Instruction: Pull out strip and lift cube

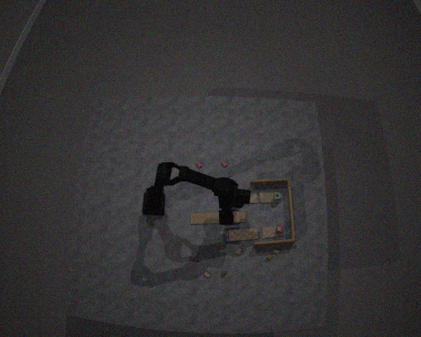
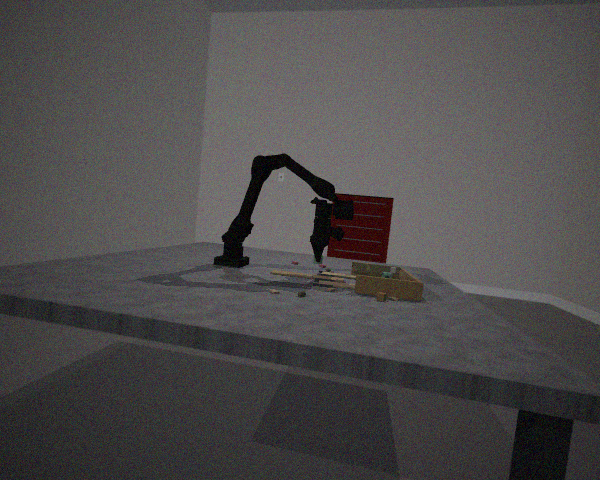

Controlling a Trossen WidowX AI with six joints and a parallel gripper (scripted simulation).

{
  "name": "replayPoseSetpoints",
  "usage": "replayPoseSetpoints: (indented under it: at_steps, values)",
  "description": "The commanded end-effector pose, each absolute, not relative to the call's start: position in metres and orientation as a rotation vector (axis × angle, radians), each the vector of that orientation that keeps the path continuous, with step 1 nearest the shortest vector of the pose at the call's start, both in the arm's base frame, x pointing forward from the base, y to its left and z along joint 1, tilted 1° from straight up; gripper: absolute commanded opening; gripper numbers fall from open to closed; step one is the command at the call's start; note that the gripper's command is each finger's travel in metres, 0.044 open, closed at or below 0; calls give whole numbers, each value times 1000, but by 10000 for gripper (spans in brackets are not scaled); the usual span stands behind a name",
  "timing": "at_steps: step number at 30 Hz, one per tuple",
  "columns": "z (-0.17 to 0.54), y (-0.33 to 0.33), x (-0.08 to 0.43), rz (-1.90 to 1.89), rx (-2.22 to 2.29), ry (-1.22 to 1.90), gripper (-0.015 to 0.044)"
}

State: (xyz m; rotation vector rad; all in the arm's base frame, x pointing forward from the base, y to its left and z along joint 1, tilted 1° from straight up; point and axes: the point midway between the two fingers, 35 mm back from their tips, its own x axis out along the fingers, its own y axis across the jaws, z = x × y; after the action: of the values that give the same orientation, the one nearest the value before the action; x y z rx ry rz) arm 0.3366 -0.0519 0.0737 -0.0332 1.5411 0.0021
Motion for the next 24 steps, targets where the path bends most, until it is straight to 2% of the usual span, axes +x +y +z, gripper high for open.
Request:
replayPoseSetpoints:
  at_steps: [1, 8, 24]
  values:
    - [73, -50, 324, -2, -31, 1544, 0]
    - [71, -47, 300, -5, -28, 1544, 0]
    - [107, -46, 299, -5, -28, 1544, 0]
